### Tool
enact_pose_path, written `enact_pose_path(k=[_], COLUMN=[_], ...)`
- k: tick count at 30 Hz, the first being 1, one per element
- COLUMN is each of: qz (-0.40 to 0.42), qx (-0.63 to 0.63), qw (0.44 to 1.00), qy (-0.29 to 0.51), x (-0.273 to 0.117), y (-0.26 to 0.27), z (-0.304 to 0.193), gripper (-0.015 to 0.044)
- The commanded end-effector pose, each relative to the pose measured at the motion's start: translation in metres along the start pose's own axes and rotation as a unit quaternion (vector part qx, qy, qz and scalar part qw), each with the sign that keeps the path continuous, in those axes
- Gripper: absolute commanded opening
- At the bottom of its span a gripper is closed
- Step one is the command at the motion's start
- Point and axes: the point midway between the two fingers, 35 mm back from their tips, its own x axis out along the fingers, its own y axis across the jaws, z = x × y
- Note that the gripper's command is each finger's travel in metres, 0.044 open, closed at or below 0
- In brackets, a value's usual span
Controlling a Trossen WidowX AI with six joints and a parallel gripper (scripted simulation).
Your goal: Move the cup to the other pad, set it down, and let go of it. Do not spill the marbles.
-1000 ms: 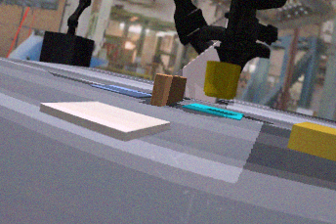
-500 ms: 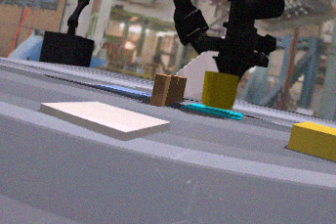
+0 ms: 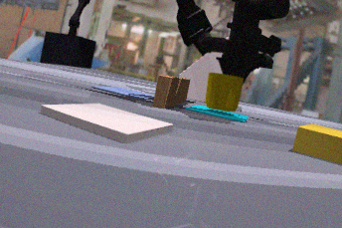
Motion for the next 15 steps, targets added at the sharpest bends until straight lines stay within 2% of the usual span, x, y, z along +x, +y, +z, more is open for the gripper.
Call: enact_pose_path(k=[1,3,15], qz=[0.0,0.0,0.0], qx=[0.001,0.001,-0.001], qw=[1.0,1.0,1.0], qy=[0.0,0.0,0.0], x=[-0.0003,-0.0003,-0.01], y=[-0.0003,-0.0003,-0.0004], z=[0.0002,0.0002,0.0011], gripper=[0.0105,0.0147,0.0147])
